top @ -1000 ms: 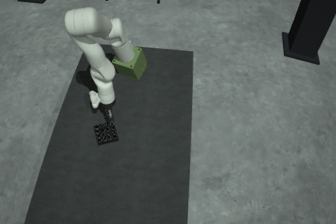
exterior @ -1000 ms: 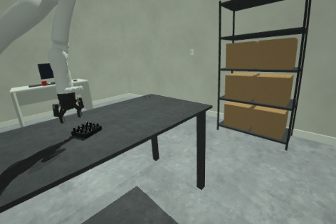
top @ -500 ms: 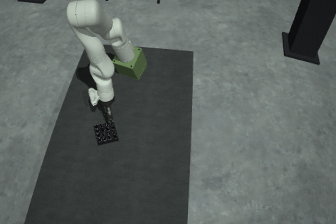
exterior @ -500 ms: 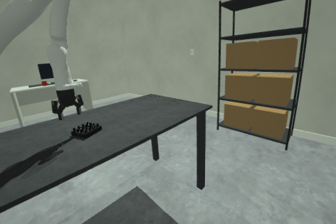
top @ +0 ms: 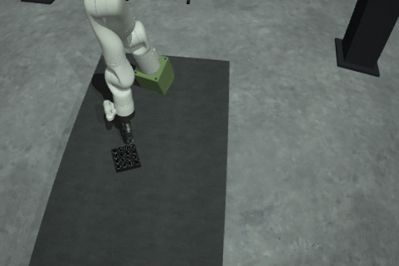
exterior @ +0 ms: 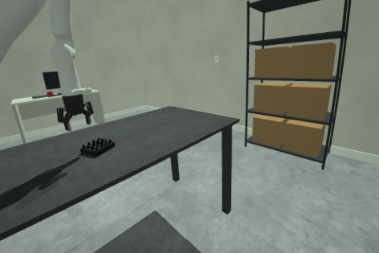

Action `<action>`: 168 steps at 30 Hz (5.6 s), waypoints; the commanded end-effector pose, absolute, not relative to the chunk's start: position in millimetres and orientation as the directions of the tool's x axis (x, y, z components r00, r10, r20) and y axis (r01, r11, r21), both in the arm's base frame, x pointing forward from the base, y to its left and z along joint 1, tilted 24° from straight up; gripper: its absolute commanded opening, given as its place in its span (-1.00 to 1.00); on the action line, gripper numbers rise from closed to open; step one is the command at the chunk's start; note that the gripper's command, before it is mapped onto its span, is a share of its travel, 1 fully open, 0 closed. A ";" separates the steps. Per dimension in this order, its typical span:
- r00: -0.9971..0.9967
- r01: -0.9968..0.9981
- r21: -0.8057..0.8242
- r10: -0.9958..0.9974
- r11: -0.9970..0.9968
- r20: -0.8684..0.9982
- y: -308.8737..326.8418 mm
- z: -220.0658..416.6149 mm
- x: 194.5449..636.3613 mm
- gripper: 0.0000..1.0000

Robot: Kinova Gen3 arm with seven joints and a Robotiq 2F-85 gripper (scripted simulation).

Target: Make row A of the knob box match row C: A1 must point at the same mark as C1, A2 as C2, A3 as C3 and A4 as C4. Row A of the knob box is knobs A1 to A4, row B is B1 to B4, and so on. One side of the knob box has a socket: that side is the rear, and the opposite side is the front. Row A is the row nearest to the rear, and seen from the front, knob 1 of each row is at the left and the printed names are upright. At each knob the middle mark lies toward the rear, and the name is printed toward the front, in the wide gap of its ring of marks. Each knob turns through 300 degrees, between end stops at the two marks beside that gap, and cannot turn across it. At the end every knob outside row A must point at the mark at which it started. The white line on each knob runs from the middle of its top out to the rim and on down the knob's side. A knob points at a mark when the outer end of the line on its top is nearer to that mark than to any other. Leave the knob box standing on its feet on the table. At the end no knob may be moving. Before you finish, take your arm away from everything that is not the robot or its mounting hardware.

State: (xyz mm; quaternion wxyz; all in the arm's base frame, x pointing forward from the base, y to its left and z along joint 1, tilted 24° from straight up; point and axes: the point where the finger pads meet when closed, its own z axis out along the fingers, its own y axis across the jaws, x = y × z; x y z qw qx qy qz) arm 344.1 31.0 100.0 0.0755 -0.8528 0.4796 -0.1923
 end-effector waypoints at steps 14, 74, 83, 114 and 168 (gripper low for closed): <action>0.482 -0.779 -0.313 -0.838 -0.544 0.256 39.2 123.0 333.9 1.00; 0.481 -0.778 -0.316 -0.838 -0.543 0.259 41.0 163.4 318.0 1.00; 0.486 -0.774 -0.317 -0.835 -0.549 0.259 43.1 163.9 317.9 1.00; 0.485 -0.774 -0.318 -0.835 -0.548 0.260 42.8 164.2 318.2 1.00; 0.485 -0.774 -0.318 -0.835 -0.548 0.260 42.8 164.2 318.2 1.00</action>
